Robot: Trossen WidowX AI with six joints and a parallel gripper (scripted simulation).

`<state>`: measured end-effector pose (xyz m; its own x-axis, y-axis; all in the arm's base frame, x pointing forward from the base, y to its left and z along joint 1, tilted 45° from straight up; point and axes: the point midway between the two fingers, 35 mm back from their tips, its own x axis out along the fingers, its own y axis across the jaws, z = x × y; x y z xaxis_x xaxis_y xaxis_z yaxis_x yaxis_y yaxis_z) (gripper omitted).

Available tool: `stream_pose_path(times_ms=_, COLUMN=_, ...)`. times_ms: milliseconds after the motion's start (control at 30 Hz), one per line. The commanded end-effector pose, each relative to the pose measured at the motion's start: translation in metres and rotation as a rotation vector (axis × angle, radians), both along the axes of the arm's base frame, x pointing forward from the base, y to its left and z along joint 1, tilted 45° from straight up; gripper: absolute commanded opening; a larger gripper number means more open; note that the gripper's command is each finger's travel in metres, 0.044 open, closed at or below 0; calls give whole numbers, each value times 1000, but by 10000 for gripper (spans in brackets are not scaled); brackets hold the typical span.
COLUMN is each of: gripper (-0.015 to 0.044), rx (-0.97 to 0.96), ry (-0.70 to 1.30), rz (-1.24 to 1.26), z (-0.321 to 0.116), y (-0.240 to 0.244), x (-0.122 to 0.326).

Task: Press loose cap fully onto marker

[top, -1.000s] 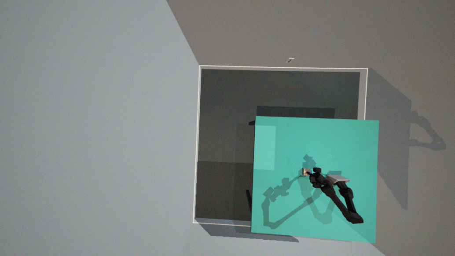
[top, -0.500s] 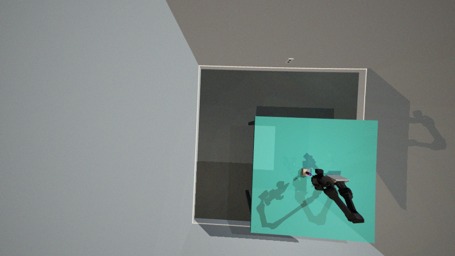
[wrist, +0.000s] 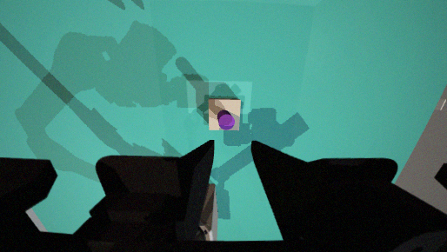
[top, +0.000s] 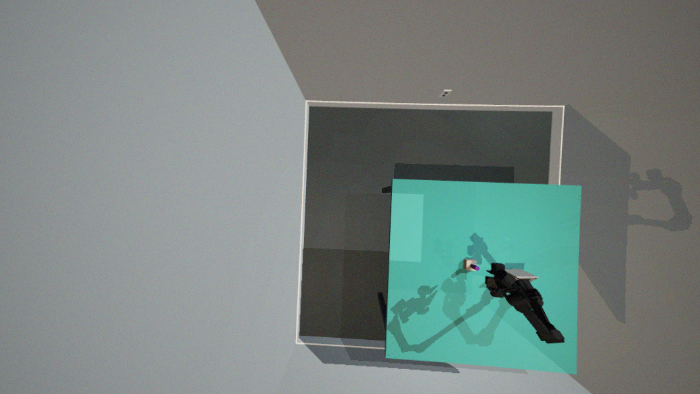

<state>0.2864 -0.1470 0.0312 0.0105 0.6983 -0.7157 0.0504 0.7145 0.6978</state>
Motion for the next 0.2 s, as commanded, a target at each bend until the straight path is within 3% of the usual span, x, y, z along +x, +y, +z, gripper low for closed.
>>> stream_pose_path(times_ms=0, gripper=289, rx=-2, ry=-1, rz=7, z=0, y=-1, x=-1)
stream_pose_path(times_ms=167, gripper=420, rx=-2, ry=-1, rz=7, z=0, y=-1, x=-1)
